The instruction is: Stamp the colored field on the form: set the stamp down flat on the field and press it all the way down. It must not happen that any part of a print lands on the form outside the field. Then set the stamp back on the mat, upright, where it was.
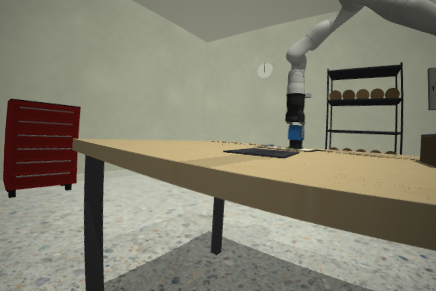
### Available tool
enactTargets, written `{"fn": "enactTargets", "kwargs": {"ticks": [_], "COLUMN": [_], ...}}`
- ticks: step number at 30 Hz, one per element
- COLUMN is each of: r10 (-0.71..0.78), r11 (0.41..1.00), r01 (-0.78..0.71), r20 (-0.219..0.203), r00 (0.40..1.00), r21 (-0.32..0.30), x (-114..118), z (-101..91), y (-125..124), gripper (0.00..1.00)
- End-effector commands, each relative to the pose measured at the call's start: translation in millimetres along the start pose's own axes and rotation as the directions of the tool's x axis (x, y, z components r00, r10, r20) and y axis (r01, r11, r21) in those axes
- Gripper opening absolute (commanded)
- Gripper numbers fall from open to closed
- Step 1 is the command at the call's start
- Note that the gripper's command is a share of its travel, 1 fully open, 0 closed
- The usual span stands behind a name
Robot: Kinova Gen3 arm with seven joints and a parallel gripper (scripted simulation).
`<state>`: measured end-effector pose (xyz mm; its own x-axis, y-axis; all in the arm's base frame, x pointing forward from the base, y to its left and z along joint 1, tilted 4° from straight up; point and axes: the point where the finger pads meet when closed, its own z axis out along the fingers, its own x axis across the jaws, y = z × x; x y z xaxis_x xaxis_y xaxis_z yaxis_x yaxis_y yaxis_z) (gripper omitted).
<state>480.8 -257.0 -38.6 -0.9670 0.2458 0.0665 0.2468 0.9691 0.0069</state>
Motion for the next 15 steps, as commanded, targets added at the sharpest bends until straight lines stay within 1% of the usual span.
{"fn": "enactTargets", "kwargs": {"ticks": [1, 11, 13, 15], "r10": [0.000, 0.000, 0.000, 0.000], "r11": [1.000, 1.000, 1.000, 1.000], "r01": [0.000, 0.000, 0.000, 0.000], "r20": [0.003, 0.003, 0.003, 0.003], "r00": [1.000, 1.000, 1.000, 1.000], "r21": [0.001, 0.001, 0.001, 0.001], "x": [-1.1, -1.1, -1.2, -1.2], "z": [-1.8, -2.1, -8.2, -21.2], "y": [-0.3, -0.3, -0.2, 0.1], "gripper": [0.57, 0.57, 0.57, 0.57]}}
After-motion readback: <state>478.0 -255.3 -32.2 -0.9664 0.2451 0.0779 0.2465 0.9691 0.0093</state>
